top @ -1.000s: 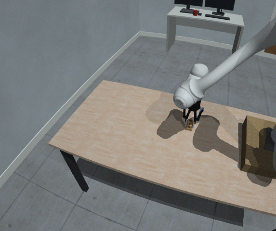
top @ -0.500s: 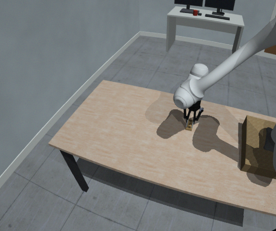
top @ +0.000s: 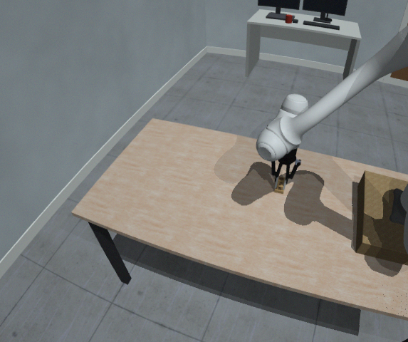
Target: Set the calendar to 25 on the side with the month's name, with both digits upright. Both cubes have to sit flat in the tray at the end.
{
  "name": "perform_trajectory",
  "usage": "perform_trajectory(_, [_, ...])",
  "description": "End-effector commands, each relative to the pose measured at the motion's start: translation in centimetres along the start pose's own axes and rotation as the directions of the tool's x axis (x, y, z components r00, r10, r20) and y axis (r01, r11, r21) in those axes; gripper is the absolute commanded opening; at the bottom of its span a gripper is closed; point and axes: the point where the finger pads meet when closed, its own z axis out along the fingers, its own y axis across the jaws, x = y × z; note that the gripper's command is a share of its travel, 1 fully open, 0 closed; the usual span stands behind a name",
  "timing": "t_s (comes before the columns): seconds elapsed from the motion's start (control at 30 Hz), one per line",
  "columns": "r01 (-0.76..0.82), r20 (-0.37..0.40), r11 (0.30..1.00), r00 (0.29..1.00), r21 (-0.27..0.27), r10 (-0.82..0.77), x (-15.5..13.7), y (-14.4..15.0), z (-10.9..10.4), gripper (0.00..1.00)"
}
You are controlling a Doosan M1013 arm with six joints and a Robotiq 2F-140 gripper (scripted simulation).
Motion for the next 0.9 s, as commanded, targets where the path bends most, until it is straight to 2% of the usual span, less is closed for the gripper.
perform_trajectory(0.0, [0.000, 0.000, 1.000, 1.000, 0.000, 0.000, 0.0, 0.0, 0.0, 0.24])
perform_trajectory(0.47, [0.000, 0.000, 1.000, 1.000, 0.000, 0.000, 0.0, 0.0, -0.3, 0.24])
perform_trajectory(0.6, [0.000, 0.000, 1.000, 1.000, 0.000, 0.000, 0.0, 0.0, -1.9, 0.24])
perform_trajectory(0.8, [0.000, 0.000, 1.000, 1.000, 0.000, 0.000, 0.0, 0.0, -6.3, 0.24])
perform_trajectory(0.87, [0.000, 0.000, 1.000, 1.000, 0.000, 0.000, 0.0, 0.0, -6.3, 0.24])
